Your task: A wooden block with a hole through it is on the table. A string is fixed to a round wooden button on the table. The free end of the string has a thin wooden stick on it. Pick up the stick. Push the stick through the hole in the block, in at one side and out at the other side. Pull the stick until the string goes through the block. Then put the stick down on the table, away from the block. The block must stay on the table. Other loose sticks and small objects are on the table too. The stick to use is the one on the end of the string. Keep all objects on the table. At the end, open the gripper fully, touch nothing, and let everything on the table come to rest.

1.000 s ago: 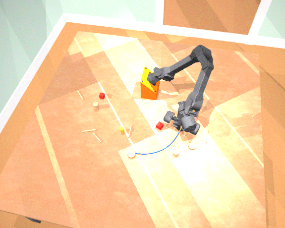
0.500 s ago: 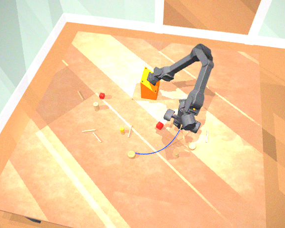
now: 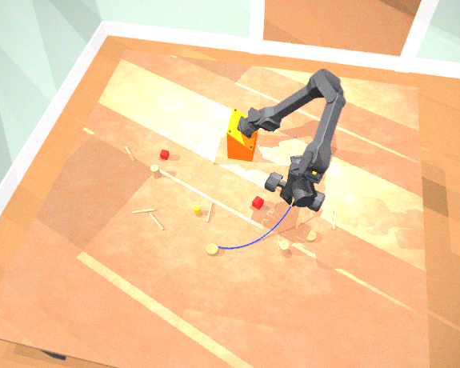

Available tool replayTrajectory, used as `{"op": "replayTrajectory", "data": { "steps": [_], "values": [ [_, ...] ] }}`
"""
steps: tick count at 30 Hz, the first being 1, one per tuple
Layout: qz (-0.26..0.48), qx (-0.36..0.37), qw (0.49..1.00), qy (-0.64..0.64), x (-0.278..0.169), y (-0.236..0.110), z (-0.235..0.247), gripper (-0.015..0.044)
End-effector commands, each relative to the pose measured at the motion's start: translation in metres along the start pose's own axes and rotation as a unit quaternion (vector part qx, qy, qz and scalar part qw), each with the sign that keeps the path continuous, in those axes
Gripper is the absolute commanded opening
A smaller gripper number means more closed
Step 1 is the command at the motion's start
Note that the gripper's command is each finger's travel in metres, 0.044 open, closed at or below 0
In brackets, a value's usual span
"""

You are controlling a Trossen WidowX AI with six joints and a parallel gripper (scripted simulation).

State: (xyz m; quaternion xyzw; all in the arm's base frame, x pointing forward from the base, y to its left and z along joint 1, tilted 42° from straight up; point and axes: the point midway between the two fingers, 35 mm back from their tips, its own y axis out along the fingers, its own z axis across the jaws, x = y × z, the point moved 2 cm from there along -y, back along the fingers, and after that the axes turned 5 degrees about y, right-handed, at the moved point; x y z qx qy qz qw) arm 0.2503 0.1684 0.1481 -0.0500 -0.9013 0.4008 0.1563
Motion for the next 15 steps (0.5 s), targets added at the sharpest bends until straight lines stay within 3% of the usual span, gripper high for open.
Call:
{"op": "replayTrajectory", "data": {
  "steps": [1, 15],
  "values": [
    [0.001, -0.003, 1.0, -0.002, 0.0, -0.0062, -0.0012, 0.0],
    [0.001, -0.001, 1.0, -0.001, 0.0004, -0.0077, -0.0001, 0.0]
  ]
}}
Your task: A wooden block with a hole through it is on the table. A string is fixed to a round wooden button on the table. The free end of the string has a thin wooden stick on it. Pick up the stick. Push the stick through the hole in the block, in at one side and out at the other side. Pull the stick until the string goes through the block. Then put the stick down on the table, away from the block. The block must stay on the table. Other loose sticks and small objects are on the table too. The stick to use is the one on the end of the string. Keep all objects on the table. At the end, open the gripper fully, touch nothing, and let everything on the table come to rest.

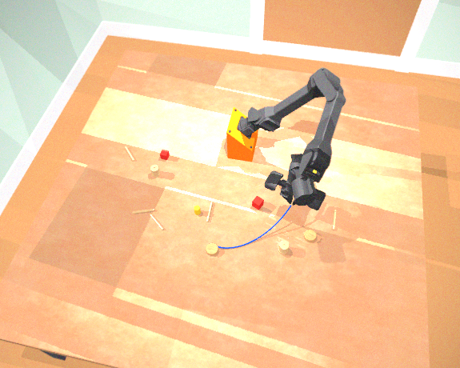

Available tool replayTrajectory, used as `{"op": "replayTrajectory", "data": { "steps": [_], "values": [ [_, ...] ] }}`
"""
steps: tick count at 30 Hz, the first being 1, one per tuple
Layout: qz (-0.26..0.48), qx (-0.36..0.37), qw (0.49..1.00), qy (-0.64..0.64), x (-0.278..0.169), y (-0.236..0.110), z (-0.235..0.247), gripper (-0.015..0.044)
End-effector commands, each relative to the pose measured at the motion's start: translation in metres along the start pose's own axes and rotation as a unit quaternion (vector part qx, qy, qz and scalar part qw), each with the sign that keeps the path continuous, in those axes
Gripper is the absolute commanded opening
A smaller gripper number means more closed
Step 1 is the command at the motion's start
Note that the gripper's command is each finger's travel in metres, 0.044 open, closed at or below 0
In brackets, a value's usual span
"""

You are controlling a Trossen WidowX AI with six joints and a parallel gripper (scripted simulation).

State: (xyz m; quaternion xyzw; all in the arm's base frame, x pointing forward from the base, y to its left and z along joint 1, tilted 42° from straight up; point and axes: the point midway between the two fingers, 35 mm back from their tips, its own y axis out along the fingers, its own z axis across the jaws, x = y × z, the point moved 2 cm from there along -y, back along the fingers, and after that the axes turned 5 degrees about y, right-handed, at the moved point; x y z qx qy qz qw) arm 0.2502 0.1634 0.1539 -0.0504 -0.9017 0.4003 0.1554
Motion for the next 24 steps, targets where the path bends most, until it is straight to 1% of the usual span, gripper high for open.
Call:
{"op": "replayTrajectory", "data": {
  "steps": [1, 24],
  "values": [
    [0.0, 0.0, 1.0, 0.0, 0.0, 0.0, 0.0, 0.0],
    [0.003, 0.004, 1.0, 0.006, -0.024, -0.002, 0.001, 0.0]
  ]
}}
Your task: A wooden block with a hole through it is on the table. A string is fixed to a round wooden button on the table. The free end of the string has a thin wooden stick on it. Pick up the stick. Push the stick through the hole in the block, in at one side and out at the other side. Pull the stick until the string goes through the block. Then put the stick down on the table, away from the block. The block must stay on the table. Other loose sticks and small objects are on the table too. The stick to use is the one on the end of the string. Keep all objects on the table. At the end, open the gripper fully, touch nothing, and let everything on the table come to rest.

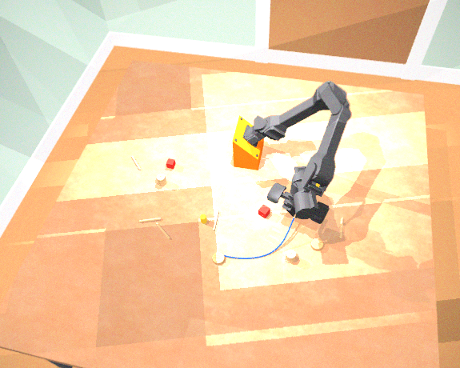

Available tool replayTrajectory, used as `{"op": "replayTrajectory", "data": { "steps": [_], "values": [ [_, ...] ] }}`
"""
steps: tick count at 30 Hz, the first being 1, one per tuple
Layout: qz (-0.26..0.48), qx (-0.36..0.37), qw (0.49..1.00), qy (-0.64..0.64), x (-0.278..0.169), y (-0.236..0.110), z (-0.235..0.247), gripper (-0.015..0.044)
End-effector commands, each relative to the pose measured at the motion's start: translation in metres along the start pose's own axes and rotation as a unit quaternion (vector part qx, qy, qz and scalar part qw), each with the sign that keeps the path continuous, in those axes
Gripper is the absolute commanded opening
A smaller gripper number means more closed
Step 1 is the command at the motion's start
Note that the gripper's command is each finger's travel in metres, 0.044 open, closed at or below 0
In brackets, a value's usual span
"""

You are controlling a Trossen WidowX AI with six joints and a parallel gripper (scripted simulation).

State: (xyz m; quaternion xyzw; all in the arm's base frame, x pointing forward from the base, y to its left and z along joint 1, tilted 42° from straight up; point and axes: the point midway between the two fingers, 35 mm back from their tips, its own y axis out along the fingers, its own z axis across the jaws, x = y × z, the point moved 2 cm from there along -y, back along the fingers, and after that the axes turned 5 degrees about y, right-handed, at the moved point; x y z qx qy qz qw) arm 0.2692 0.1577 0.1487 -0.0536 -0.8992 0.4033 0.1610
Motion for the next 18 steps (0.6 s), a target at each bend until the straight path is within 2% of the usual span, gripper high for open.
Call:
{"op": "replayTrajectory", "data": {
  "steps": [1, 18],
  "values": [
    [0.002, 0.0, 1.0, 0.0, -0.005, -0.001, 0.0, 0.0],
    [0.004, 0.003, 1.0, 0.005, -0.024, -0.002, 0.003, 0.0]
  ]
}}
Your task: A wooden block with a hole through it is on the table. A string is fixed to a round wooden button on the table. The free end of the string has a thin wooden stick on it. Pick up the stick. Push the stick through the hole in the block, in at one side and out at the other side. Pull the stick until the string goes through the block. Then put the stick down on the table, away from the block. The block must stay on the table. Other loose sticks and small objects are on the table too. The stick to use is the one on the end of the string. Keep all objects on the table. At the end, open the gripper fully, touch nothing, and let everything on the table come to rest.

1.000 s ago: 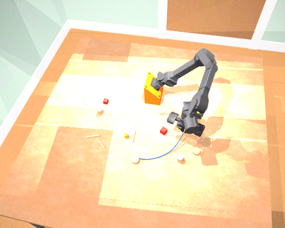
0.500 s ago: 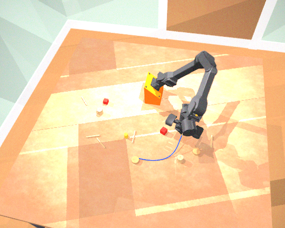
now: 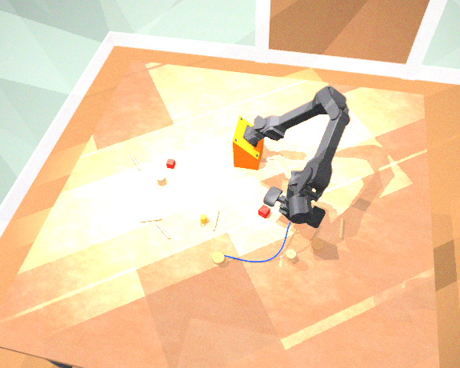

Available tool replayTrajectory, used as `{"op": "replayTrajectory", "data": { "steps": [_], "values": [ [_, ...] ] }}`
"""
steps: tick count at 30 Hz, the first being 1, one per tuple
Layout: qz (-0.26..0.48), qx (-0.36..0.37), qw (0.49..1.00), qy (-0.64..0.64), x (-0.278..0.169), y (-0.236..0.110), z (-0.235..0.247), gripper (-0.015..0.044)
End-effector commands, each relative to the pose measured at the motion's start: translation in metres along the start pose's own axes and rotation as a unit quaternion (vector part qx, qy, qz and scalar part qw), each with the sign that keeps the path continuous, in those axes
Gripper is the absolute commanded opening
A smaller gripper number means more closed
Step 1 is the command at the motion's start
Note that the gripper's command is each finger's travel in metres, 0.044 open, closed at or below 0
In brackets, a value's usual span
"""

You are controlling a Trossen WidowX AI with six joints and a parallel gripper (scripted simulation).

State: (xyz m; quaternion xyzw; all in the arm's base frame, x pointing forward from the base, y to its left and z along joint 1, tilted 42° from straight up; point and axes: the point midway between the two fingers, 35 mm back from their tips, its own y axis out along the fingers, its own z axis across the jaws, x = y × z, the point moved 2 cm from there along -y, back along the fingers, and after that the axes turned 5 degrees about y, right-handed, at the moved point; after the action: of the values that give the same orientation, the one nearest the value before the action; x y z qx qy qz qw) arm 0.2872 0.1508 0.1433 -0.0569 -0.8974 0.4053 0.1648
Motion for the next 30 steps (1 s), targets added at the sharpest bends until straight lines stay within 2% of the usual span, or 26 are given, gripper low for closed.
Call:
{"op": "replayTrajectory", "data": {
  "steps": [1, 30],
  "values": [
    [0.002, 0.001, 1.0, 0.0, -0.005, -0.001, 0.001, 0.0],
    [0.004, 0.004, 1.0, 0.008, -0.038, -0.002, 0.008, 0.0]
  ]
}}
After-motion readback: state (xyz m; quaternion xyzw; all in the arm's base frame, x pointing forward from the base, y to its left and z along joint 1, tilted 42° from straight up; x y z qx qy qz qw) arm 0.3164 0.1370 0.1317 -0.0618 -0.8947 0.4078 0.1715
